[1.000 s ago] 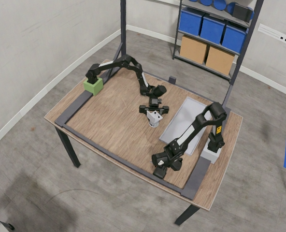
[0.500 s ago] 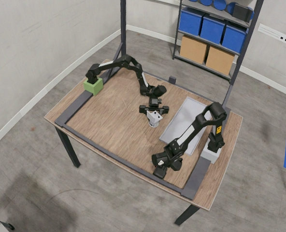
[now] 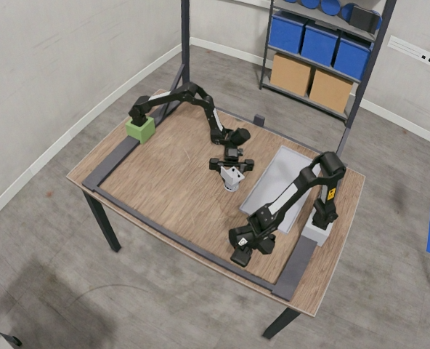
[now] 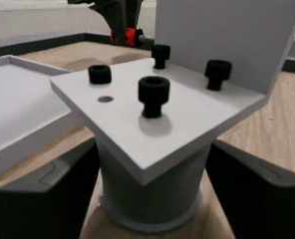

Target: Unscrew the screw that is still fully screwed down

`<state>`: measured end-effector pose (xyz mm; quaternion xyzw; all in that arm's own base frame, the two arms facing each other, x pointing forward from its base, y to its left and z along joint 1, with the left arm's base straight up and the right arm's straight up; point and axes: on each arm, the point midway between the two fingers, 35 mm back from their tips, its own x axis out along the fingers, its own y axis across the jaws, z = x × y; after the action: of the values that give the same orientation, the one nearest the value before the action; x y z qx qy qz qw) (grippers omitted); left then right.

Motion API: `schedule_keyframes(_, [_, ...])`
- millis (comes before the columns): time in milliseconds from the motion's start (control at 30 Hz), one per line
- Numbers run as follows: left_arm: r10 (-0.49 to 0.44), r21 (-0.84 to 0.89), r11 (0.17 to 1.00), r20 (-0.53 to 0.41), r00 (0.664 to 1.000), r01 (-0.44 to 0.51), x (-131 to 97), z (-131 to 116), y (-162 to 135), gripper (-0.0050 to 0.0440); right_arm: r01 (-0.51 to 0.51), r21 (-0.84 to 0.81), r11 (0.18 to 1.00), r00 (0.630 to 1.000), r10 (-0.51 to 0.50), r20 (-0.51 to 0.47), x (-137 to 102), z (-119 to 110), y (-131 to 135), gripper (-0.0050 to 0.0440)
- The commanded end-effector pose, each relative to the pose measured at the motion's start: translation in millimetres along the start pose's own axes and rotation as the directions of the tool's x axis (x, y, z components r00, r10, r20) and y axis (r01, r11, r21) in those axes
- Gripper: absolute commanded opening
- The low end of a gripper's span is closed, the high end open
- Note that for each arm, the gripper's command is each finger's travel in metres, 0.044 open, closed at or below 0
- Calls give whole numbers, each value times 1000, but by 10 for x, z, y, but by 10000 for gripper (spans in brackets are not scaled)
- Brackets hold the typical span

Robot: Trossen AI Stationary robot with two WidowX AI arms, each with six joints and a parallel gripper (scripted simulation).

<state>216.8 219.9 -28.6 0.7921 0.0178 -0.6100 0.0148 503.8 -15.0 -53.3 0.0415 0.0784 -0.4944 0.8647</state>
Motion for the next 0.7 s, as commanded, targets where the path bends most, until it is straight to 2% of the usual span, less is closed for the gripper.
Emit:
schedule_keyframes(0, [-32, 8, 999, -31, 999, 32, -137, -120, -68, 135, 0, 34, 999, 1000, 0, 12, 16, 146, 51, 245])
schedule_keyframes(367, [-32, 8, 999, -31, 999, 32, -354, -173, -63, 135, 0, 34, 999, 1000, 0, 12, 16, 146, 51, 245])
schedule_keyframes(667, [-32, 8, 999, -32, 999, 32, -433, -193, -61, 135, 0, 34, 999, 1000, 0, 12, 16, 146, 51, 245])
